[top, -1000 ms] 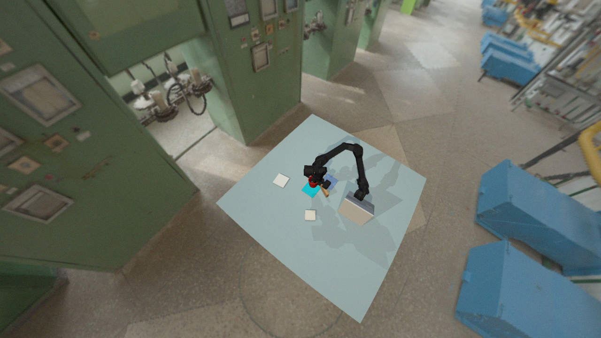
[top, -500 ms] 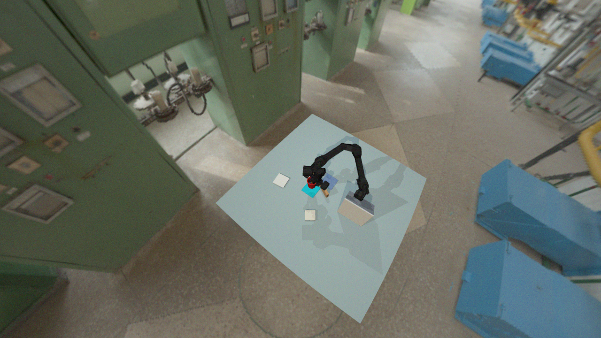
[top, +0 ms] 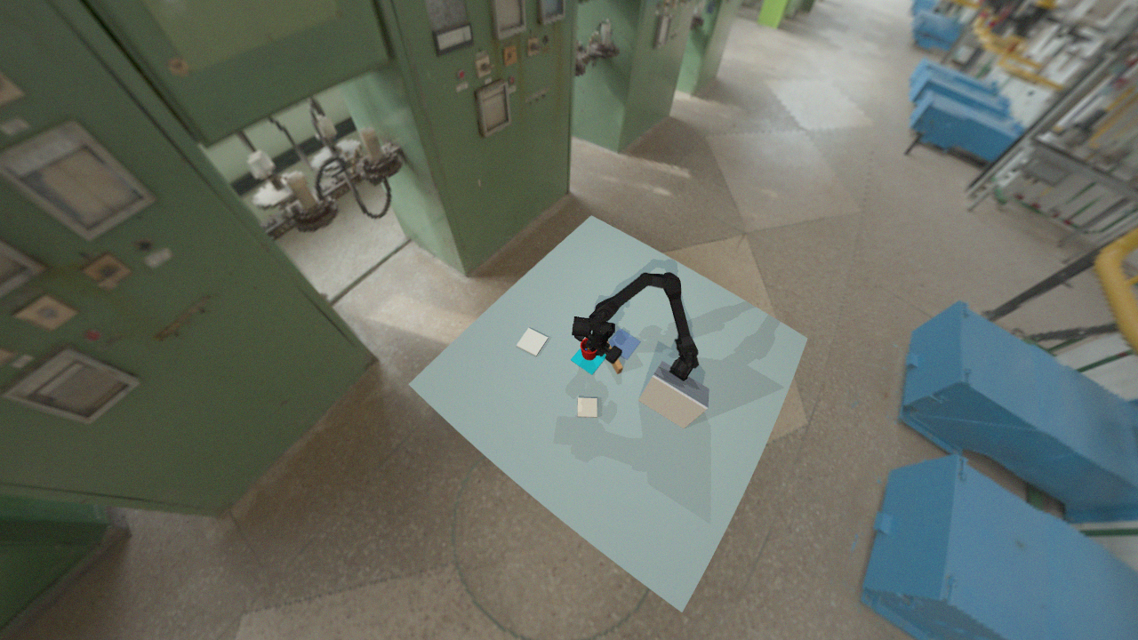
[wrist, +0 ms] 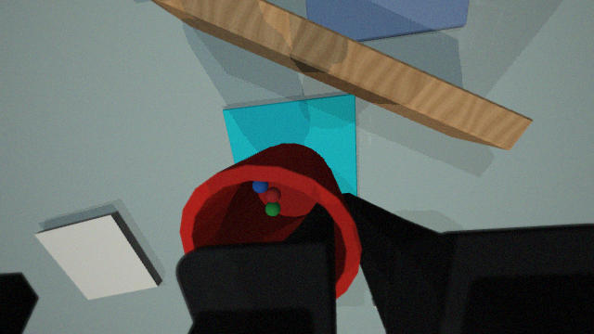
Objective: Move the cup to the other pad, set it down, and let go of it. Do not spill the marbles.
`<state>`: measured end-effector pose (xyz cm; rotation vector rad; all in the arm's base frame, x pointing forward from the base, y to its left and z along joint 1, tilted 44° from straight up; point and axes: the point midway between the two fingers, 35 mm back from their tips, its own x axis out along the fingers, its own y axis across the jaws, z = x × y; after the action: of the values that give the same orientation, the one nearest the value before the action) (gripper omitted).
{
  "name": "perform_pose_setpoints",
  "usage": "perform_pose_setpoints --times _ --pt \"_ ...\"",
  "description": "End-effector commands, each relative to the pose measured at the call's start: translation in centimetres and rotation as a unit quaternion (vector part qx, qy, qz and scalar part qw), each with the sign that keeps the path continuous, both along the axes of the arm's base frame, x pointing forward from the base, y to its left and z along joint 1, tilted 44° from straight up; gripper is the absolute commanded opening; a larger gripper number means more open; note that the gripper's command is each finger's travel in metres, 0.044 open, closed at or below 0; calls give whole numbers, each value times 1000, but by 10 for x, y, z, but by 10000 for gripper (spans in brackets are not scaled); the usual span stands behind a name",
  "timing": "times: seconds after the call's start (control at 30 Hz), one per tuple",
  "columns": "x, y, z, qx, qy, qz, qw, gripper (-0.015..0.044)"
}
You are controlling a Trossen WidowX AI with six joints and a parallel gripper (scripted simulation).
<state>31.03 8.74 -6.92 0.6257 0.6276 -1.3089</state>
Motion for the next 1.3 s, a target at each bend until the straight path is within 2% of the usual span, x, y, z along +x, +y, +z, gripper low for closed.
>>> perform_pose_setpoints --times 0.0,0.47,0.97,1.13,1.27 --pt "-2 -7 -6 -6 5 2 1000 0" --pt "0 -22 -22 -6 5 1 1000 0" --pt "2 -20 -20 -2 1 -1 1000 0" --pt "2 -20 -20 -2 1 -1 1000 128" --pt "2 -19 -20 -2 1 -1 1000 128"
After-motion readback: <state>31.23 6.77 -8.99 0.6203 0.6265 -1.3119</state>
